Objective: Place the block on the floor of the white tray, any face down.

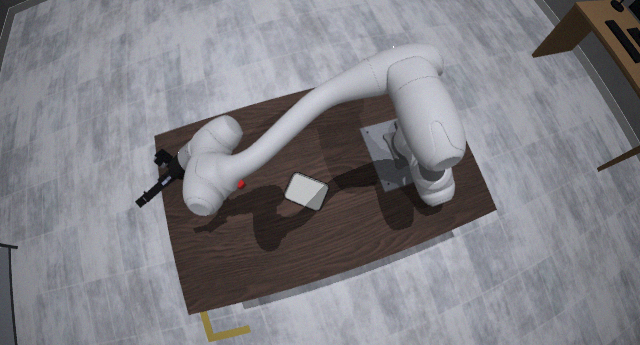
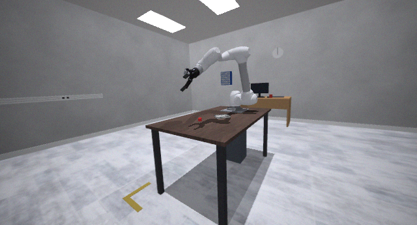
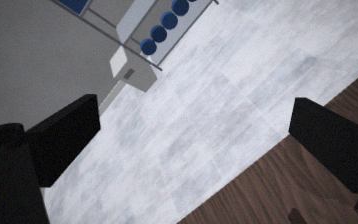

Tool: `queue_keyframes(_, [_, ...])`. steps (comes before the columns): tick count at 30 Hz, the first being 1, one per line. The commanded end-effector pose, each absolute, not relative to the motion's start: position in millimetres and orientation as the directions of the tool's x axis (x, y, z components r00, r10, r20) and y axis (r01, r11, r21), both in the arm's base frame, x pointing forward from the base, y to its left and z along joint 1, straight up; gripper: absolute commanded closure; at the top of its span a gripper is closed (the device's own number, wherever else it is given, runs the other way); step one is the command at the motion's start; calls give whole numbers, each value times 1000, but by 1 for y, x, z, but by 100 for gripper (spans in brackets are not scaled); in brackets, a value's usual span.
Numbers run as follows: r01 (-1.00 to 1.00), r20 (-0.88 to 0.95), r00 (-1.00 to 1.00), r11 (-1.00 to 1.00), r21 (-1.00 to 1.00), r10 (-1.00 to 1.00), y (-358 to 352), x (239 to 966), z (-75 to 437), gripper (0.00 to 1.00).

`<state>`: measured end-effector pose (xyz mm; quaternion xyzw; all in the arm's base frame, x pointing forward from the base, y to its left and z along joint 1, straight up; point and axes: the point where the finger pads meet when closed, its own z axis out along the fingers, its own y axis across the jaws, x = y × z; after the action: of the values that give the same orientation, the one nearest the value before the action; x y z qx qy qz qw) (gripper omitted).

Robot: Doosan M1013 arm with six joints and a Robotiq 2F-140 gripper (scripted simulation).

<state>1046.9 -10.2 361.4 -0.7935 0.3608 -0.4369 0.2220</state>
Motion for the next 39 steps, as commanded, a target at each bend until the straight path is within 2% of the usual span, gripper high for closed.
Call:
queue_keyframes(1, [-378,534,357,-641,-669,-767,-10,1047,363,0])
queue_keyframes(17, [-378,534,357,-641,-669,-767,-10,1047,363,0])
queue_keyframes(18, [-378,534,359,-643,-667,-765,-10,1047,362,61])
queue_keyframes(20, [-376,552,407,-684,-626,-728,-9,1041,347,61])
queue_keyframes(23, [-330,580,595,-828,-454,-556,-8,1010,287,61])
queue_keyframes(27, [-252,557,733,-916,-312,-391,-9,979,238,61])
queue_keyframes(32, [-88,453,879,-986,-145,-145,-20,924,177,61])
queue_keyframes(34, [-88,453,879,-986,-145,-145,-20,924,177,61])
queue_keyframes(35, [23,368,930,-997,-75,-7,-29,891,148,61])
queue_keyframes(37, [55,342,939,-997,-59,32,-30,885,142,61])
queue_keyframes(39, [165,247,956,-986,-20,156,-39,853,120,61])
